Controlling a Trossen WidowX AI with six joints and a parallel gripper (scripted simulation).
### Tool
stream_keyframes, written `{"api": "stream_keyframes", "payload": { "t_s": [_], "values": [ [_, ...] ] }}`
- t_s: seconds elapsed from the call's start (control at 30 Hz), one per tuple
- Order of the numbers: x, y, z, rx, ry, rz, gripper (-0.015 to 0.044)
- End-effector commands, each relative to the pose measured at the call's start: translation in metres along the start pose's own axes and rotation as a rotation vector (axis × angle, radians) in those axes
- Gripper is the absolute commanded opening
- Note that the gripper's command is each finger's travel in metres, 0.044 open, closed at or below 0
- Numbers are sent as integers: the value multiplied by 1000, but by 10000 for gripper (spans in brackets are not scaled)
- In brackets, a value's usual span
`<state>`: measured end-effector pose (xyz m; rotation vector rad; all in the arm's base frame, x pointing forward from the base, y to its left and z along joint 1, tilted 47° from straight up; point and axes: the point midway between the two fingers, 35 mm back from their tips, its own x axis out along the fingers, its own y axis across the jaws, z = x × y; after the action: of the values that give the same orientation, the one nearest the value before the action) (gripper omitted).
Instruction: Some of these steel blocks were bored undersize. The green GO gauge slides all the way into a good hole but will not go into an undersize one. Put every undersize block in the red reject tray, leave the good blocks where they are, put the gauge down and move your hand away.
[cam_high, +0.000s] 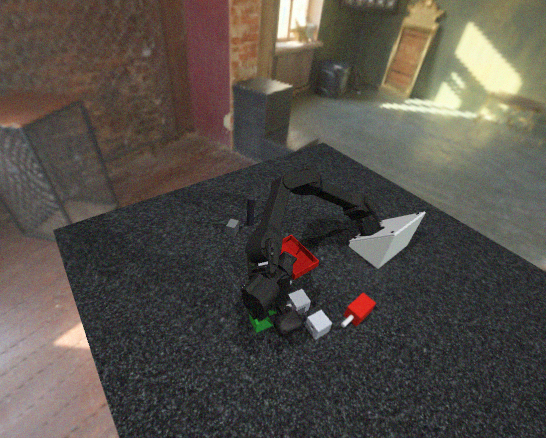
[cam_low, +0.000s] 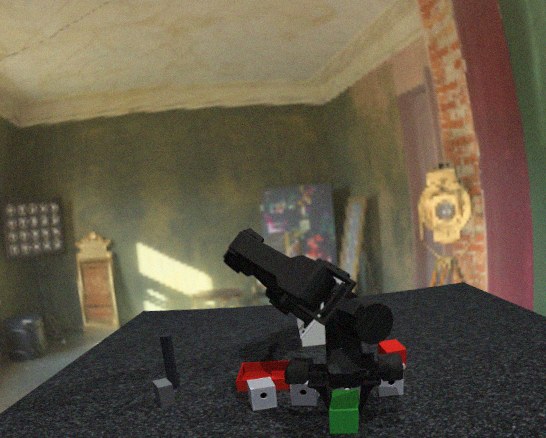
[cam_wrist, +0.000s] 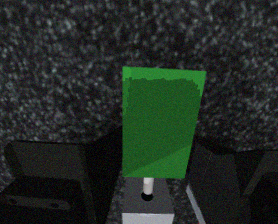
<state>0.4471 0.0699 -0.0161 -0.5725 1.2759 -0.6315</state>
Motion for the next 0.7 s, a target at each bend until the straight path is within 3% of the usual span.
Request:
{"api": "stream_keyframes", "payload": {
  "t_s": [0.0, 0.67],
  "values": [
    [-5, 1, 6, 0, -17, 2, 0],
    [-5, 1, 11, 0, -18, 2, 0]
  ]
}}
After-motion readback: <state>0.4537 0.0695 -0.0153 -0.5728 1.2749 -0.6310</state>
